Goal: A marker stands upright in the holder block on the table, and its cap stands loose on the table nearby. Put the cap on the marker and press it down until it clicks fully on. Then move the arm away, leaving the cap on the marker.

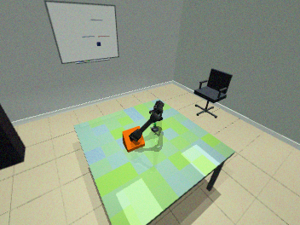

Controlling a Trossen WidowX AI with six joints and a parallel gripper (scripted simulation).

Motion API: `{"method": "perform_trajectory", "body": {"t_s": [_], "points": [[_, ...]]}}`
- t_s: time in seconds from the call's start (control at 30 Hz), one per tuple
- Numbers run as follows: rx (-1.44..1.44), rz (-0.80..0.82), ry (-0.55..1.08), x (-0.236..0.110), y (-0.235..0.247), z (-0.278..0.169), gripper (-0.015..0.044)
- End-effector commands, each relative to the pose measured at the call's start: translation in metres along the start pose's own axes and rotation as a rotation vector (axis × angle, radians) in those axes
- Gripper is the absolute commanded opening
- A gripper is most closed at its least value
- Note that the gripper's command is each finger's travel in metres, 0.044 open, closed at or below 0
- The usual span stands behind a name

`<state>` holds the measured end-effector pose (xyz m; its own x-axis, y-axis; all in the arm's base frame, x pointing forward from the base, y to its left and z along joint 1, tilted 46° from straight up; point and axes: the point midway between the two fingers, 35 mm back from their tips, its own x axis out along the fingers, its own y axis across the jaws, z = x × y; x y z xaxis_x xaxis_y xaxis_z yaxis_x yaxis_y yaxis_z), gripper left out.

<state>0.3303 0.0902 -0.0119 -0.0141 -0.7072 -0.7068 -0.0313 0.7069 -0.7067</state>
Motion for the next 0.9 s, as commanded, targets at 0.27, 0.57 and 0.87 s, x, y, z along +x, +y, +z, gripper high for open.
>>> {"method": "perform_trajectory", "body": {"t_s": [0.27, 0.57, 0.87], "points": [[-0.003, -0.002, 0.009, 0.017, 0.000, -0.003, 0.0000], [-0.003, -0.003, 0.009, 0.028, 0.000, -0.003, 0.0000], [-0.002, -0.003, 0.009, 0.039, -0.001, -0.003, 0.0000]]}}
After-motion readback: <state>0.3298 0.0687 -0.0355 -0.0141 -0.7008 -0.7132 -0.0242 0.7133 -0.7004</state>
